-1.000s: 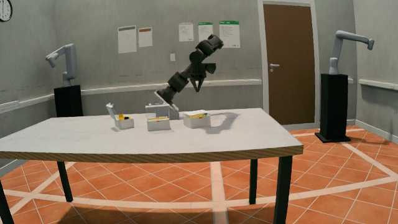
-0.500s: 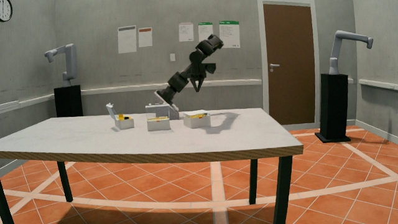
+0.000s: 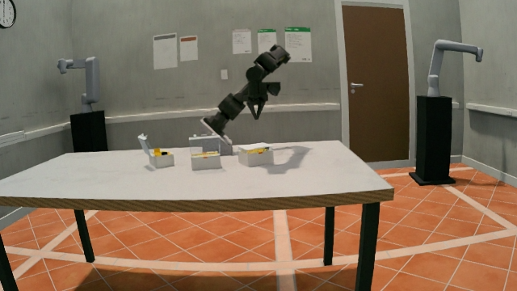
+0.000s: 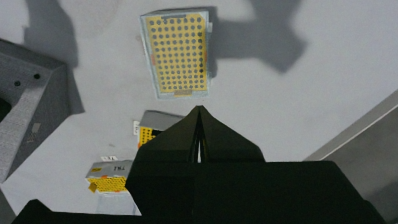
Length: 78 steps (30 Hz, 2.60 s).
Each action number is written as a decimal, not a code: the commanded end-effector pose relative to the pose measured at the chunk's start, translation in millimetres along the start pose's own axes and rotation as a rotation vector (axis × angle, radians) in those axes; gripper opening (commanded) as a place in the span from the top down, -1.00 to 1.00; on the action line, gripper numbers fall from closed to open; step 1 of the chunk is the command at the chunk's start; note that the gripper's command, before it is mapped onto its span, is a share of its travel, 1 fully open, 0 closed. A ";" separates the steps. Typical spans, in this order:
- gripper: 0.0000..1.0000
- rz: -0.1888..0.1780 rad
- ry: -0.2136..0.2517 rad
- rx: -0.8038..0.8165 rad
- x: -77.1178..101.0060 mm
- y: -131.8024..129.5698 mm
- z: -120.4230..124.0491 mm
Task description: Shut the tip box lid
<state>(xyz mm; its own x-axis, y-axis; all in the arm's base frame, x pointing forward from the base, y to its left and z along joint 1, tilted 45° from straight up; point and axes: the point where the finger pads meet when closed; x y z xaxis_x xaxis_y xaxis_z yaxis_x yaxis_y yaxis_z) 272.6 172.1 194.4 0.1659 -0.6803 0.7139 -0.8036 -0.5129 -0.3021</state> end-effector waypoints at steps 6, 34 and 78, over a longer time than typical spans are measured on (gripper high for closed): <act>1.00 0.004 -0.009 0.057 9.3 -8.5 -4.3; 1.00 -0.003 -0.012 0.063 -51.5 41.8 -6.5; 1.00 -0.020 -0.016 0.045 -101.6 62.3 -2.4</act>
<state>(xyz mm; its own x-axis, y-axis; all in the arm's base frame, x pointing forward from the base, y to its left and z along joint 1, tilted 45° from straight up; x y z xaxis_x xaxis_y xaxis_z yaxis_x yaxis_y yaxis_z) 205.5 203.8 111.1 0.1785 -0.6828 0.7085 -0.7630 -0.5507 -0.3384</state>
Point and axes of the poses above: the point where the finger pads meet when closed, its own x axis back along the fingers, its own y axis across the jaws, z = x × y, and after that the axes turned 1 degree about x, right-handed
